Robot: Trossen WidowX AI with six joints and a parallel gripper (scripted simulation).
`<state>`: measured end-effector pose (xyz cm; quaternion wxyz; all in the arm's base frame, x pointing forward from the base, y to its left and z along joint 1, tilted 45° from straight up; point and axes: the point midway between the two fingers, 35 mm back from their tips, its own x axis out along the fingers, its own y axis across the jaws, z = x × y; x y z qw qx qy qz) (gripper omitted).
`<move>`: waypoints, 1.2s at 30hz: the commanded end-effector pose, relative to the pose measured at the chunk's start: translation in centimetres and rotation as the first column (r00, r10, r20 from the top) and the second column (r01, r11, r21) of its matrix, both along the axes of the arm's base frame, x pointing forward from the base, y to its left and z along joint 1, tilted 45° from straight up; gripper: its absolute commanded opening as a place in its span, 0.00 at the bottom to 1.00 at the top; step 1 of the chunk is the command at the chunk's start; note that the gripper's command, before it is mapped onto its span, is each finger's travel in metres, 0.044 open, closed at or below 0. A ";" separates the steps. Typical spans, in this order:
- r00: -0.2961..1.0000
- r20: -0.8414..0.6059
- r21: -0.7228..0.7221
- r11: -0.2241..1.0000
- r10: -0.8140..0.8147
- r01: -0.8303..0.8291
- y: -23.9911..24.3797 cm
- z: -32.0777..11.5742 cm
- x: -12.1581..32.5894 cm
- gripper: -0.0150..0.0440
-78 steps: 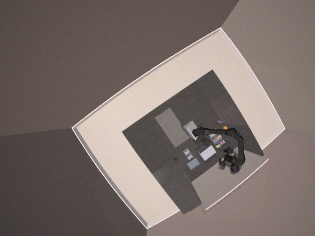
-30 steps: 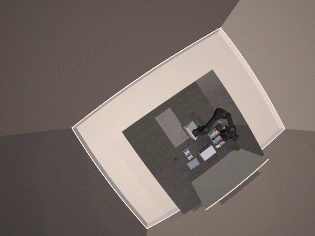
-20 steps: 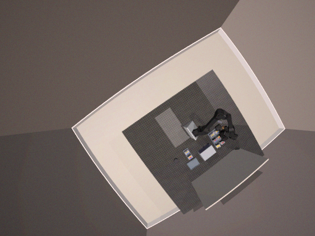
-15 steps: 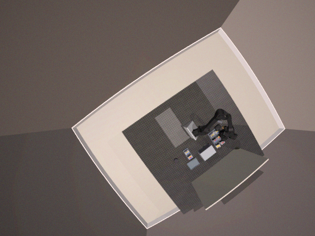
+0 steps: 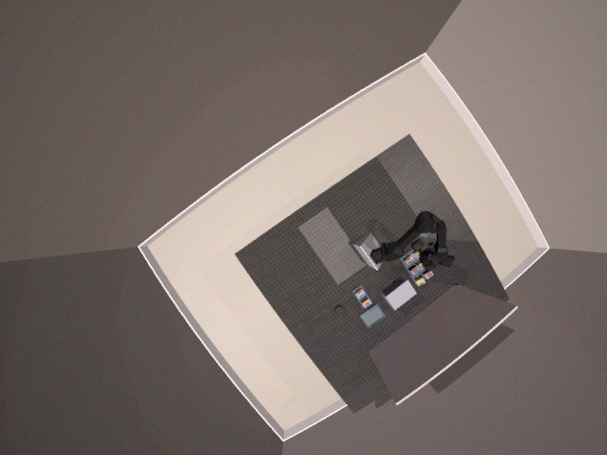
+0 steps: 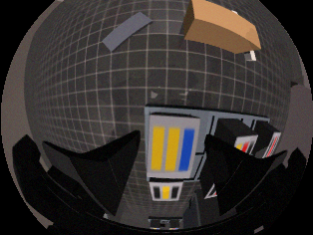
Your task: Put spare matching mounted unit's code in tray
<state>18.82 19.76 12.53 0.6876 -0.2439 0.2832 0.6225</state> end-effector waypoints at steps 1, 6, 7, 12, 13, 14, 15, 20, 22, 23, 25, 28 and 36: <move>1.000 -0.011 -0.005 1.000 -0.004 0.004 0.3 -0.7 -0.2 0.76; 1.000 -0.012 -0.002 1.000 -0.004 0.004 0.9 -1.2 -0.3 0.76; 1.000 -0.012 -0.001 1.000 -0.004 0.004 0.9 -1.2 -0.3 0.76; 1.000 -0.012 -0.001 1.000 -0.004 0.004 1.0 -1.2 -0.3 0.76; 1.000 -0.012 -0.001 1.000 -0.004 0.004 1.0 -1.2 -0.3 0.76; 1.000 -0.012 -0.001 1.000 -0.004 0.004 1.0 -1.2 -0.3 0.76; 1.000 -0.012 -0.001 1.000 -0.004 0.004 1.0 -1.2 -0.3 0.76; 1.000 -0.012 -0.001 1.000 -0.004 0.004 1.0 -1.2 -0.3 0.76; 1.000 -0.007 0.002 1.000 0.002 -0.002 1.0 -1.1 -0.3 0.72; 1.000 -0.007 0.002 1.000 0.002 -0.002 1.0 -1.1 -0.3 0.67; 1.000 -0.007 0.002 1.000 0.002 -0.002 1.0 -1.1 -0.3 0.58; 1.000 -0.007 0.002 1.000 0.002 -0.002 1.0 -1.1 -0.3 0.52; 1.000 -0.007 0.002 1.000 0.002 -0.002 1.0 -1.1 -0.3 0.33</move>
